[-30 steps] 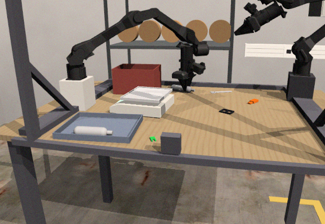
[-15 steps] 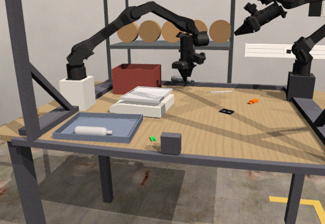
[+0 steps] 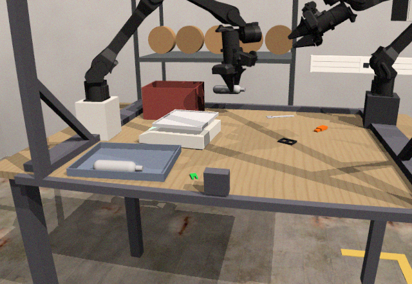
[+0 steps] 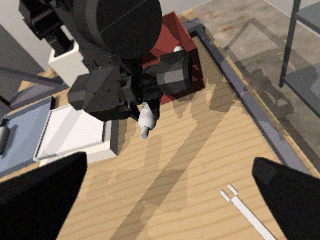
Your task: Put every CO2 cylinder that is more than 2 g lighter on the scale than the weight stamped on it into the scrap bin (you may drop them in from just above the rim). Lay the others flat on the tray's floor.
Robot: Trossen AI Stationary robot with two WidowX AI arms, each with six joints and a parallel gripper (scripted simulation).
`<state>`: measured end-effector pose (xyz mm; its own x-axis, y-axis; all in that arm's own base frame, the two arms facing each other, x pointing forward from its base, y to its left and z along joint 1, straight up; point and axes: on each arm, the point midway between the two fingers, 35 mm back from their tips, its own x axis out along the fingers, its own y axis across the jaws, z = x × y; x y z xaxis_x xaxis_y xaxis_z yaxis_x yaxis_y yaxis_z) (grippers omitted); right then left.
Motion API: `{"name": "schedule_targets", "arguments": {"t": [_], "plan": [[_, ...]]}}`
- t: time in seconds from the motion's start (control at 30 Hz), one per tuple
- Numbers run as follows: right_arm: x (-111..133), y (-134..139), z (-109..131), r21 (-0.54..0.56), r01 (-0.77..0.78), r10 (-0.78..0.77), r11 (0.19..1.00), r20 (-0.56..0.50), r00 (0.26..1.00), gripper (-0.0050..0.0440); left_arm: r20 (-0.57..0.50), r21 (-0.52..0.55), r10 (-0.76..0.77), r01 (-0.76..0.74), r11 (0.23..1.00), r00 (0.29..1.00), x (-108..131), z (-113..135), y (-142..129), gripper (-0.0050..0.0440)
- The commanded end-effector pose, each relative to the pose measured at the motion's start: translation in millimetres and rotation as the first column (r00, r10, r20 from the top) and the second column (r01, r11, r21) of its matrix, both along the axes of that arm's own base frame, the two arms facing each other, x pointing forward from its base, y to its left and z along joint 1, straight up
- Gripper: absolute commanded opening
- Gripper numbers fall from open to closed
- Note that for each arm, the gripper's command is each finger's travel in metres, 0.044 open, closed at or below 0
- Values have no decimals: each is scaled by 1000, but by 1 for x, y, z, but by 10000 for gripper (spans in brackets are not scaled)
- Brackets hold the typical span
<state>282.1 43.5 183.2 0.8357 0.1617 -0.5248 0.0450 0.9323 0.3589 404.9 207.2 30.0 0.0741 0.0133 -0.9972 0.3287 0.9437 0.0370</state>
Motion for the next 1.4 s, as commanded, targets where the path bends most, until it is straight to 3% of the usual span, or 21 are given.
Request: {"name": "schedule_targets", "arguments": {"t": [0.0,0.17,0.33,0.43,0.7,0.93,1.0,1.03,1.13,1.37], "plan": [[15,10,11,169,90,-89,981,-16,996,440,53,19,14,-15,1000,999,-7,29,-19,-50],[29,22,10,381,204,-181,902,-95,979,440,76,9,37,-38,999,996,-18,44,-45,-50],[43,36,8,560,322,-254,764,-199,947,440,88,2,58,-58,998,994,-35,55,-70,-50],[46,38,8,590,345,-265,730,-222,939,440,85,0,58,-59,998,995,-40,56,-74,-50],[69,64,1,763,531,-303,368,-441,845,440,35,-1,43,-43,999,998,-88,55,-105,-50],[86,87,-8,766,642,-256,33,-615,746,440,-1,-2,30,-30,1000,1000,-122,50,-124,-50],[86,87,-8,766,642,-256,33,-615,746,440,-1,-2,30,-30,1000,1000,-122,50,-124,-50],[88,91,-10,754,656,-242,-21,-641,729,440,-4,-2,28,-28,1000,1000,-127,49,-126,-50],[96,104,-16,697,691,-186,-192,-717,671,440,-22,-3,21,-21,1000,1000,-143,45,-133,-50],[109,129,-29,502,716,-36,-485,-829,558,440,-44,-3,12,-12,1000,999,-166,40,-144,-50]]}}
